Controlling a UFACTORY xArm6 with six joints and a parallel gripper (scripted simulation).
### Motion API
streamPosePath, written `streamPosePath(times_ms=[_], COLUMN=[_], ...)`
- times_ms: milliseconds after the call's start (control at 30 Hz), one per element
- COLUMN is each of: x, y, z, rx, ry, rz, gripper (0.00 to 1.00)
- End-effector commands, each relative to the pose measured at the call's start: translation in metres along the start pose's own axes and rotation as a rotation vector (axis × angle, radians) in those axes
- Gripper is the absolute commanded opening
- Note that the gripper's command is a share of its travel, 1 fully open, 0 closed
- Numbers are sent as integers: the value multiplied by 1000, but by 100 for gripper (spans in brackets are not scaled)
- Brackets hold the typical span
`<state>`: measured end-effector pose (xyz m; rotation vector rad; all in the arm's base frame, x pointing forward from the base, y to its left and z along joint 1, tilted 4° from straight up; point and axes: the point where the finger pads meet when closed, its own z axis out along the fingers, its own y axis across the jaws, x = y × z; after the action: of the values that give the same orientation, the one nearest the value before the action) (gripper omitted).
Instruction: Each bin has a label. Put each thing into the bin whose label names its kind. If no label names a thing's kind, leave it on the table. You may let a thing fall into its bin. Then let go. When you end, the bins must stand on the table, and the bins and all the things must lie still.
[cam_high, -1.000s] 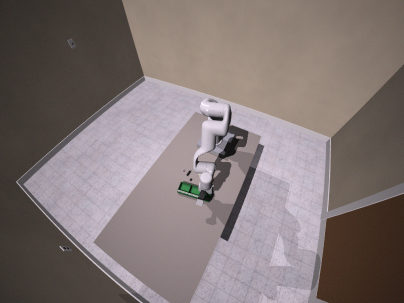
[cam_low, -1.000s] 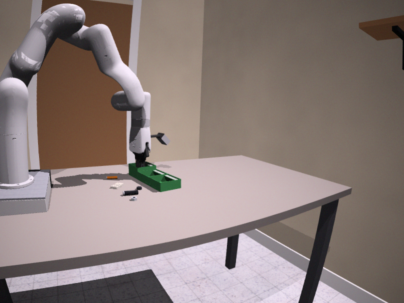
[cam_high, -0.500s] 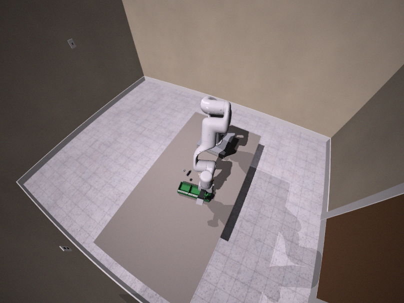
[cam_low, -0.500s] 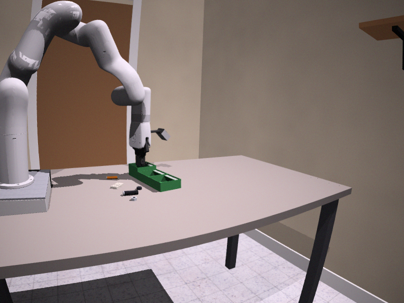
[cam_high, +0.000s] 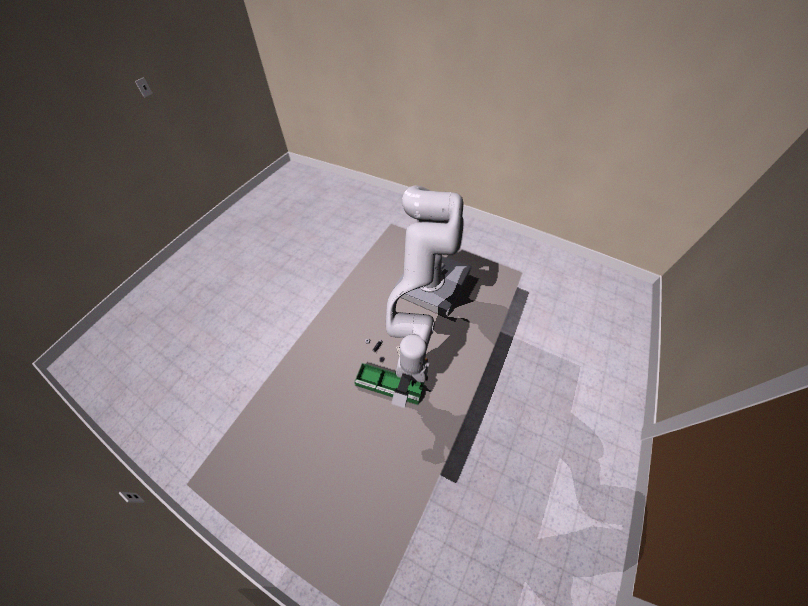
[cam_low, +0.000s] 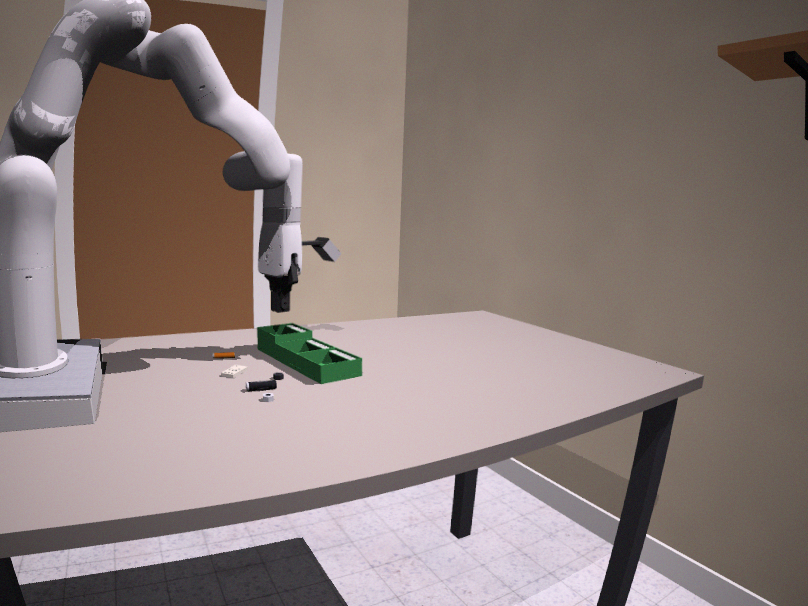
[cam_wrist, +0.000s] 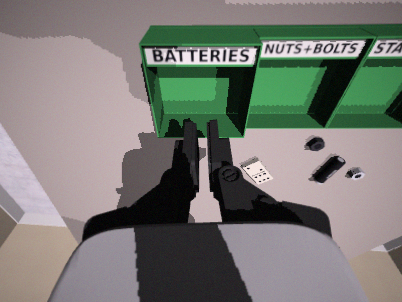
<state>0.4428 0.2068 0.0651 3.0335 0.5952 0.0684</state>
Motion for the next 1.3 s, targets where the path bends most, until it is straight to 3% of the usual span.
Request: streamPosePath(times_ms=[0, 367, 733, 767, 1000, 1100, 1267], x=[2, 2, 2, -2, -27, -31, -49], y=[0, 0, 0, 5, 44, 50, 78], z=[-27, -118, -118, -113, -77, -72, -47], rx=[0, 1, 1, 0, -4, -2, -1], ry=[7, 7, 7, 7, 4, 6, 6], rz=[0, 0, 0, -50, -271, -346, -352], gripper=[7, 7, 7, 30, 30, 30, 30])
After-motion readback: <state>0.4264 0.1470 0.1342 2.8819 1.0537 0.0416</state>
